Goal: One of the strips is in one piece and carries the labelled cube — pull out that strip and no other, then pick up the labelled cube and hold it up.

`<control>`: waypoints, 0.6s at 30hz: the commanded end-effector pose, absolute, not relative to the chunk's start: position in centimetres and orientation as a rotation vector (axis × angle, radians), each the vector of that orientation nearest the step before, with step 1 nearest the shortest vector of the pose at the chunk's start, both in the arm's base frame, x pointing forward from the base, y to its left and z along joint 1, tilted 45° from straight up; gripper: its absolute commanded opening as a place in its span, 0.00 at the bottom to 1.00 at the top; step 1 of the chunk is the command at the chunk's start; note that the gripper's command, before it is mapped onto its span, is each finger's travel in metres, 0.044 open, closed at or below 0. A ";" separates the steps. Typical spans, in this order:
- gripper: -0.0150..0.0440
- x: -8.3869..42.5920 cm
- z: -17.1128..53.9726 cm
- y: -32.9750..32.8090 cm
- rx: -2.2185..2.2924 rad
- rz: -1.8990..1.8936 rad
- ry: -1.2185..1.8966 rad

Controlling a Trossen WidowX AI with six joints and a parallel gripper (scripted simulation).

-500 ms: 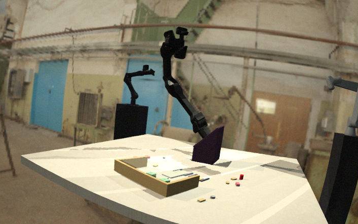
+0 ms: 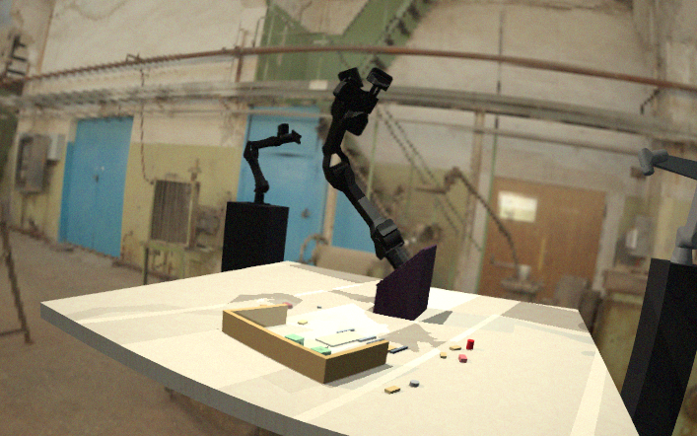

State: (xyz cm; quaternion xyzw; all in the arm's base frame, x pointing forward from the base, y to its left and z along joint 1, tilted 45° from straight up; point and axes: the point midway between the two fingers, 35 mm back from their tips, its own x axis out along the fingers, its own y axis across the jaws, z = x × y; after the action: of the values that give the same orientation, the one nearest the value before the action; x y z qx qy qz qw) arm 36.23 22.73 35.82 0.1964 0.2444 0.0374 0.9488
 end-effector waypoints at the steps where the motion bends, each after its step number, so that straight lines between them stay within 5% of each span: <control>1: 0.93 38.1 31.9 20.6 0.254 0.004 0.464; 18: 0.93 36.3 12.8 5.4 -0.463 -0.342 0.514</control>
State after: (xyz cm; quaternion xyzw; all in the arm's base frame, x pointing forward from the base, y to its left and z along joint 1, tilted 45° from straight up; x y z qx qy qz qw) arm 37.95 8.23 15.29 -0.1713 0.2402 -0.1409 0.9450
